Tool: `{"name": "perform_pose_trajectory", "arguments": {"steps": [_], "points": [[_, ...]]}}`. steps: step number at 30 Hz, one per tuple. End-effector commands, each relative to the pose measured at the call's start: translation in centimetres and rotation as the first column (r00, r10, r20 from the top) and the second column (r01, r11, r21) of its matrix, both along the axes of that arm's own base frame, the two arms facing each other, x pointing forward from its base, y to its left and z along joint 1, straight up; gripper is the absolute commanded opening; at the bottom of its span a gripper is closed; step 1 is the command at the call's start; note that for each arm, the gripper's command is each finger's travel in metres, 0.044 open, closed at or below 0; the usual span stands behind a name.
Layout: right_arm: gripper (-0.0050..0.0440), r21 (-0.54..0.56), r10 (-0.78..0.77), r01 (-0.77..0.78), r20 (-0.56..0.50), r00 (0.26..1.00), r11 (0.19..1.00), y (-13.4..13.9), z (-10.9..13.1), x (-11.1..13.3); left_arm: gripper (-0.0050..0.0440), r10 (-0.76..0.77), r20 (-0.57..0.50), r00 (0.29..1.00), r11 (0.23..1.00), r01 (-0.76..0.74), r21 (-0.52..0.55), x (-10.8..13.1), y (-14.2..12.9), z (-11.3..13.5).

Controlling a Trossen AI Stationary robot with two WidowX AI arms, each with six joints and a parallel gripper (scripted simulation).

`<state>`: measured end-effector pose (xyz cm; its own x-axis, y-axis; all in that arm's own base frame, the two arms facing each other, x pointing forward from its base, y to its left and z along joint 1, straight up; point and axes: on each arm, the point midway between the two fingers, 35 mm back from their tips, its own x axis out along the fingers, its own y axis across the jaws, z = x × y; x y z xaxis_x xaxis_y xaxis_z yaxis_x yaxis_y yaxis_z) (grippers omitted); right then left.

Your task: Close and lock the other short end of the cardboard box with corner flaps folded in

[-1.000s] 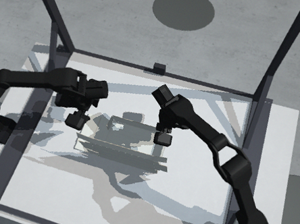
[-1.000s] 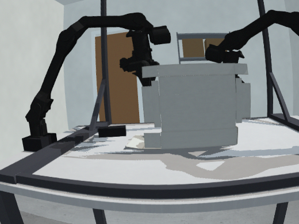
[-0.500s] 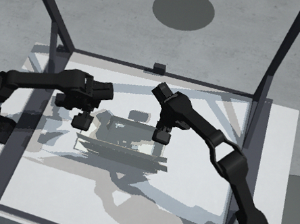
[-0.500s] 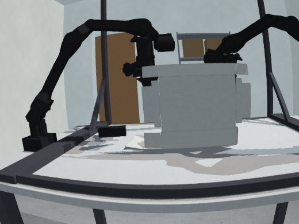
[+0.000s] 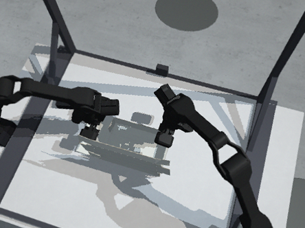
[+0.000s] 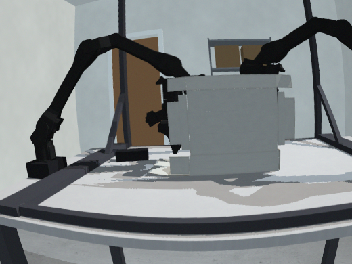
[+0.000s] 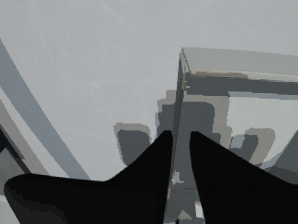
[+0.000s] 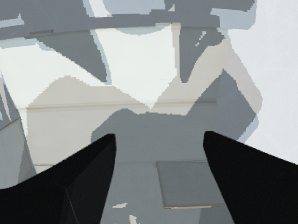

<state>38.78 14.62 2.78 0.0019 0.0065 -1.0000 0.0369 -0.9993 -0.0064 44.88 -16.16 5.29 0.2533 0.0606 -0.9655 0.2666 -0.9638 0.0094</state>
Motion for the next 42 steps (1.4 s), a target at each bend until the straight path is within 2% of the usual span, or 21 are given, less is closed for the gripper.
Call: {"name": "perform_pose_trajectory", "arguments": {"steps": [1, 8, 35, 42], "points": [[0.0250, 0.002, 0.004, -0.004, 0.022, 1.000, 1.000, 0.0, 0.1, 0.3, 0.0056, -0.001, 0.026, 1.000, 1.000, 0.001, -0.004, 0.3, 0.0, 1.2], [0.0250, 0.002, 0.004, -0.004, 0.022, 1.000, 1.000, 0.0, -0.1, 0.3, 0.0056, -0.001, 0.026, 1.000, 1.000, 0.001, -0.004, 0.3, 0.0, 1.2], [0.0250, 0.002, 0.004, -0.004, 0.022, 1.000, 1.000, 0.0, -4.2, 0.3, 0.0056, -0.001, 0.026, 1.000, 1.000, 0.001, -0.004, 0.3, 0.0, 1.2], [0.0250, -0.003, 0.004, -0.004, 0.008, 1.000, 1.000, -0.3, -5.5, -0.6, 0.0056, -0.001, 0.026, 1.000, 1.000, 0.001, -0.004, 0.3, 0.0, 1.2]]}}
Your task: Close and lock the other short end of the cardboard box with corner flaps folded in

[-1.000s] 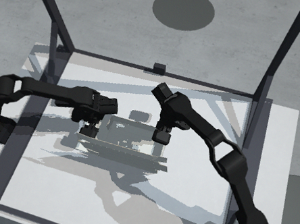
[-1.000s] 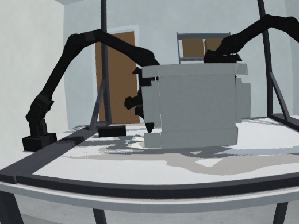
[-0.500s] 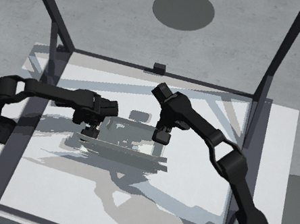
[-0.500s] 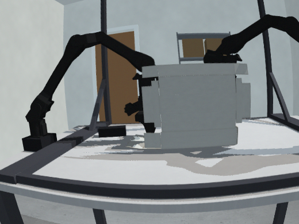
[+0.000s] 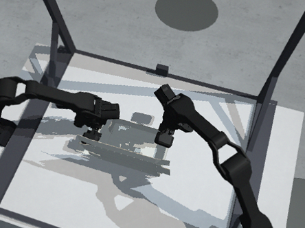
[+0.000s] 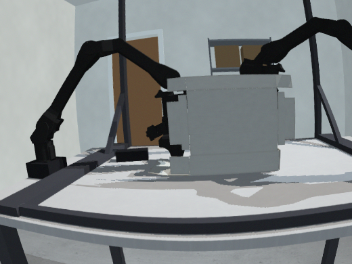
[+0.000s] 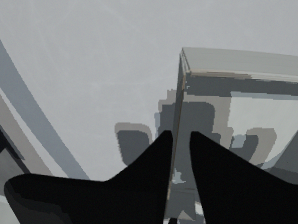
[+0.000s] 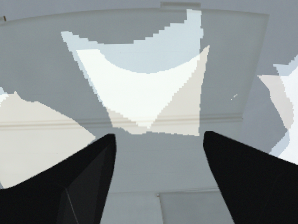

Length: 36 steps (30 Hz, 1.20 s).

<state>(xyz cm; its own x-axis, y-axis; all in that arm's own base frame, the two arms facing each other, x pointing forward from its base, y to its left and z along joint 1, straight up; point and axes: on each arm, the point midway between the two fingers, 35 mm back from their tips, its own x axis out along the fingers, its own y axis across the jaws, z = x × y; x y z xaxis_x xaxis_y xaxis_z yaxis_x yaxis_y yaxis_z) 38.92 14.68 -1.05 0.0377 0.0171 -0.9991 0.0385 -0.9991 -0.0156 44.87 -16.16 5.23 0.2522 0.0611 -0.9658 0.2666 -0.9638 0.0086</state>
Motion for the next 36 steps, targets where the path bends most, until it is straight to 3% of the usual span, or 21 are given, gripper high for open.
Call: {"name": "perform_pose_trajectory", "arguments": {"steps": [1, 36], "points": [[0.0250, -0.014, 0.003, -0.003, -0.029, 1.000, 1.000, -0.4, -2.0, -0.9, 0.0056, -0.001, 0.028, 1.000, 1.000, 0.001, -0.004, 0.3, 0.0, 1.2], [0.0250, 0.007, 0.000, 0.000, 0.018, 1.000, 1.000, 0.0, 1.6, 0.1, 0.0056, -0.001, 0.028, 1.000, 1.000, 0.001, -0.004, 0.3, 0.0, 1.2]]}}
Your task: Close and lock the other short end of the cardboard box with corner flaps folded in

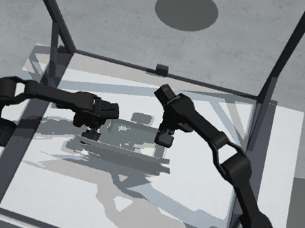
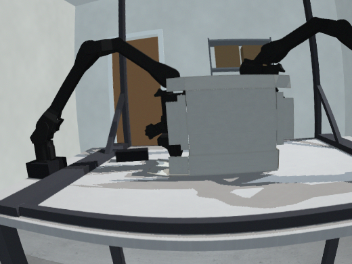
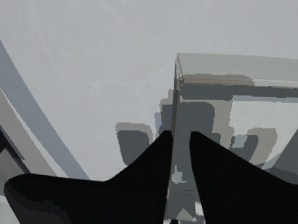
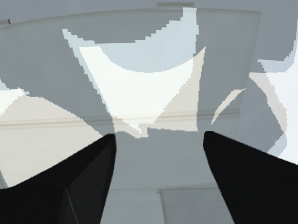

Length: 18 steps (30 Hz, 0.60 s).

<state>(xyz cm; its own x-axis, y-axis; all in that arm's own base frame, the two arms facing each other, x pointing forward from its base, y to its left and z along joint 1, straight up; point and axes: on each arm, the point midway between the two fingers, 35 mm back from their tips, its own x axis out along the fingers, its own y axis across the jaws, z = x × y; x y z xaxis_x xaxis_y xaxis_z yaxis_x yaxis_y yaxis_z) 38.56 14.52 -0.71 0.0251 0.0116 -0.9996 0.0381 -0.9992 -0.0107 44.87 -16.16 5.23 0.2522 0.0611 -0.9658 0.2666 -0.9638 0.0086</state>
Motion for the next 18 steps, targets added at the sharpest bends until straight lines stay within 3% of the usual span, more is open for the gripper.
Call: {"name": "perform_pose_trajectory", "arguments": {"steps": [1, 18], "points": [[0.0250, 0.012, 0.000, 0.000, 0.031, 1.000, 1.000, 0.20, 1.24, 0.50, 0.0056, -0.001, 0.028, 1.000, 1.000, 0.001, -0.004, 0.29, -0.05, 1.24], [0.0250, 0.010, 0.000, 0.000, 0.028, 1.000, 1.000, 0.17, 1.09, 0.46, 0.0056, 0.000, 0.031, 1.000, 1.000, 0.000, -0.013, 0.34, -0.14, 1.28]]}}
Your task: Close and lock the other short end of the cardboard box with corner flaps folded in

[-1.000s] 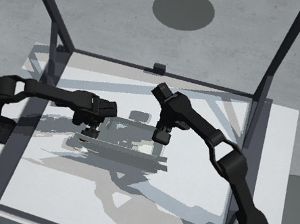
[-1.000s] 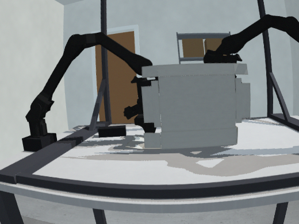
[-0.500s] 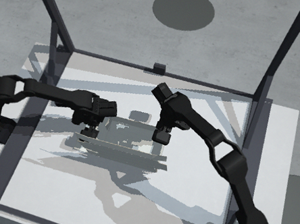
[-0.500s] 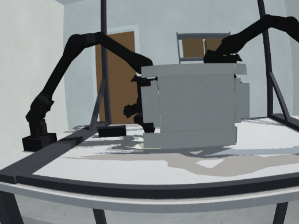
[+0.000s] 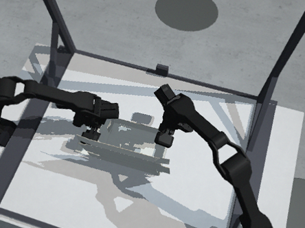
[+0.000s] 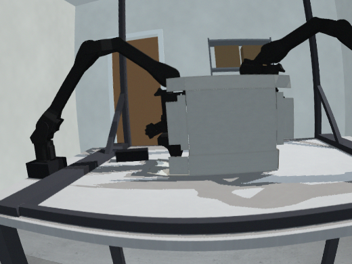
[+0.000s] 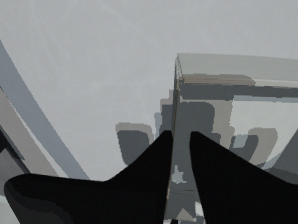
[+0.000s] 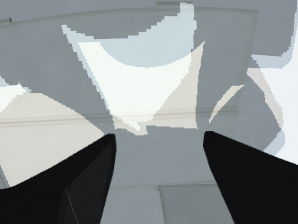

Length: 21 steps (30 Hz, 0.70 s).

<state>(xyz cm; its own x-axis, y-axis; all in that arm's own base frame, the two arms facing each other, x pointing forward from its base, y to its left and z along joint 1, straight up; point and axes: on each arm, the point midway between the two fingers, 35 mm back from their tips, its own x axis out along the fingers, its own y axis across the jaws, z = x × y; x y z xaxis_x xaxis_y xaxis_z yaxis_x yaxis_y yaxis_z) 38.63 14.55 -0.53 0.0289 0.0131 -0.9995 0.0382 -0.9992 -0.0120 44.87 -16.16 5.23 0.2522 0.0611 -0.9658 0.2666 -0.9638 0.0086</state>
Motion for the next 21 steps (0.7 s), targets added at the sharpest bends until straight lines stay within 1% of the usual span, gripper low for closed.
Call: {"name": "perform_pose_trajectory", "arguments": {"steps": [1, 21], "points": [[0.0250, 0.009, 0.000, 0.000, 0.024, 1.000, 1.000, 0.1, 0.9, 0.4, 0.0056, 0.000, 0.031, 1.000, 1.000, 0.000, -0.012, 0.4, -0.1, 1.2], [0.0250, 0.009, 0.000, 0.000, 0.024, 1.000, 1.000, 0.1, 0.8, 0.4, 0.0056, -0.001, 0.029, 1.000, 1.000, 0.001, -0.008, 0.8, -0.1, -1.7]]}}
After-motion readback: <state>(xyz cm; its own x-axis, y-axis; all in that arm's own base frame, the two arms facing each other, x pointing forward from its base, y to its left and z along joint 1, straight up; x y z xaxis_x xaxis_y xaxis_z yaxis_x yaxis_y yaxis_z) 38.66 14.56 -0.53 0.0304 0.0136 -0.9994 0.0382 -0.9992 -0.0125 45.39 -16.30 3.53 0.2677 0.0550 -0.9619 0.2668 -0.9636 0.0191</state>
